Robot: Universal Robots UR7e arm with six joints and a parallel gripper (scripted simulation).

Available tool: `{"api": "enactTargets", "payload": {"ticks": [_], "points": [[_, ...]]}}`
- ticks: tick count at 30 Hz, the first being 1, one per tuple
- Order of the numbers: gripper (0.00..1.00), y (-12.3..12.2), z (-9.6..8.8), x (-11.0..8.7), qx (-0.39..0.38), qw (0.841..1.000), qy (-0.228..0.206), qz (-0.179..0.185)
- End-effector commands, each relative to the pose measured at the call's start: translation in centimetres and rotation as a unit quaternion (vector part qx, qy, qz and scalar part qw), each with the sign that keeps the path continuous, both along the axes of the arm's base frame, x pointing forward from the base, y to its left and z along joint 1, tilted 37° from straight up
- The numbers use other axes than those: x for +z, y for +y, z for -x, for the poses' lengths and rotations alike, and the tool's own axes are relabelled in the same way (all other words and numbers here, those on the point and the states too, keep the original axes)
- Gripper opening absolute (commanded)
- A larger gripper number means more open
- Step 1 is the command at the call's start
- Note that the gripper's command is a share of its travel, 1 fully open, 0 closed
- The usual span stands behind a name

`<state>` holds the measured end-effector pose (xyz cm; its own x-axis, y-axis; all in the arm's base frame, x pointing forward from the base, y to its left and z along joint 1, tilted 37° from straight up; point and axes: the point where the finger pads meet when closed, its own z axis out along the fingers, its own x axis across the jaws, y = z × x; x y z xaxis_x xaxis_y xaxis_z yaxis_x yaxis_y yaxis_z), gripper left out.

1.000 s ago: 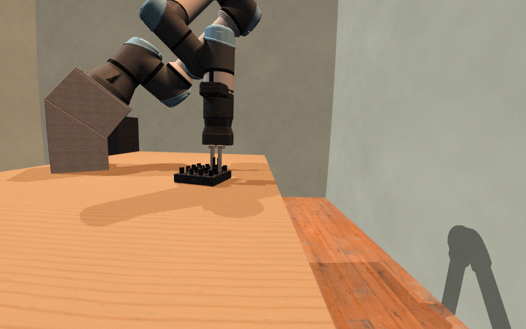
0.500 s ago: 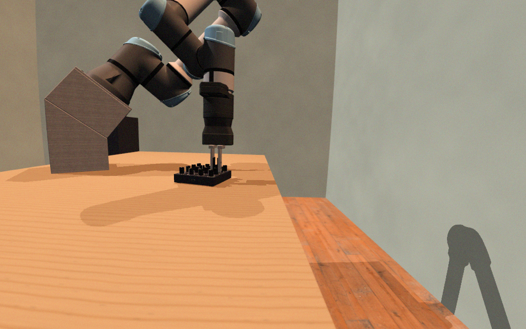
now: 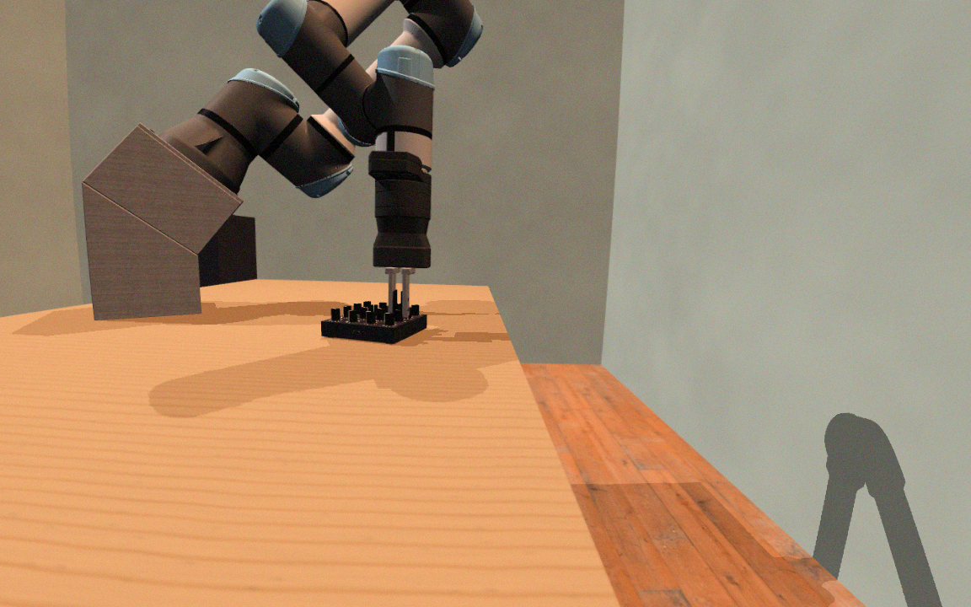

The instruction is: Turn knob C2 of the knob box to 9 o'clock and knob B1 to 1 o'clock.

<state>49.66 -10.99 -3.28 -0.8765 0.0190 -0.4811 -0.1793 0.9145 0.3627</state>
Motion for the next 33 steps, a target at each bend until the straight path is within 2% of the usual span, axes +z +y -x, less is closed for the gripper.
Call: {"api": "enactTargets", "payload": {"ticks": [1, 18, 27, 33], "points": [[0.30, -0.04, -0.01, 0.03, 0.007, 1.000, -0.004, 0.004], [0.30, -0.04, -0.01, 0.03, 0.071, 0.996, -0.036, 0.040], [0.30, -0.04, -0.01, 0.03, 0.119, 0.989, -0.061, 0.067], [0.30, -0.04, -0.01, 0.03, 0.166, 0.978, -0.085, 0.094]]}}
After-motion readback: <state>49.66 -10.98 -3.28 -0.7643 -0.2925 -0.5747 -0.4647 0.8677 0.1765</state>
